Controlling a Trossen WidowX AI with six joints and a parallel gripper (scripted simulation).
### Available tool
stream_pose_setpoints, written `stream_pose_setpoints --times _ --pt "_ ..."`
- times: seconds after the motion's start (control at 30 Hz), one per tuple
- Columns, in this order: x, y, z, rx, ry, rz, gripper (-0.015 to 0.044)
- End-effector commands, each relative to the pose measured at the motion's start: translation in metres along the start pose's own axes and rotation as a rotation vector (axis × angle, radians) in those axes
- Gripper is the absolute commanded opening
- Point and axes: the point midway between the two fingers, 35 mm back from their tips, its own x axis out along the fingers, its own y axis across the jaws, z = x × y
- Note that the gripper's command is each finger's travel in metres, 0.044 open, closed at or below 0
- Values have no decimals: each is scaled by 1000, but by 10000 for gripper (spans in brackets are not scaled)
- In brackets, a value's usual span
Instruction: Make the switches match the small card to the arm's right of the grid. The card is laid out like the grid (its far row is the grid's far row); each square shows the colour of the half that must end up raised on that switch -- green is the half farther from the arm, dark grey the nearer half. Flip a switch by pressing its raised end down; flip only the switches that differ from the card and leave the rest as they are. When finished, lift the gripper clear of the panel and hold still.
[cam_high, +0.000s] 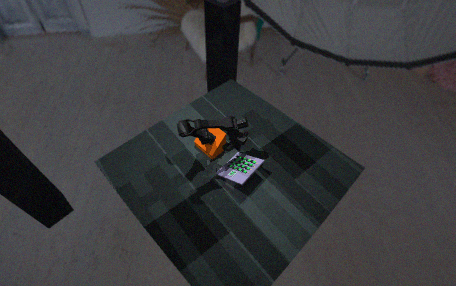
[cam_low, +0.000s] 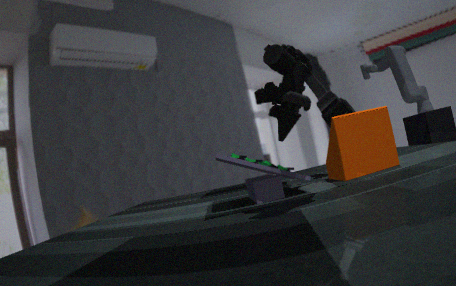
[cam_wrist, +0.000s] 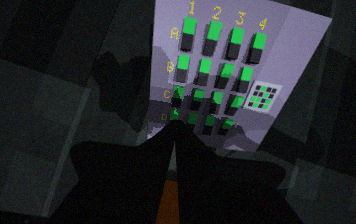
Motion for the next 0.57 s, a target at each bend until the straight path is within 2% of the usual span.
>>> stream_pose_setpoints --times 0.0,0.13,0.53 --pt "-7 -14 12 11 1 6 0" --pt "-11 -45 29 11 0 2 0" --pt "-11 -45 29 11 0 2 0"
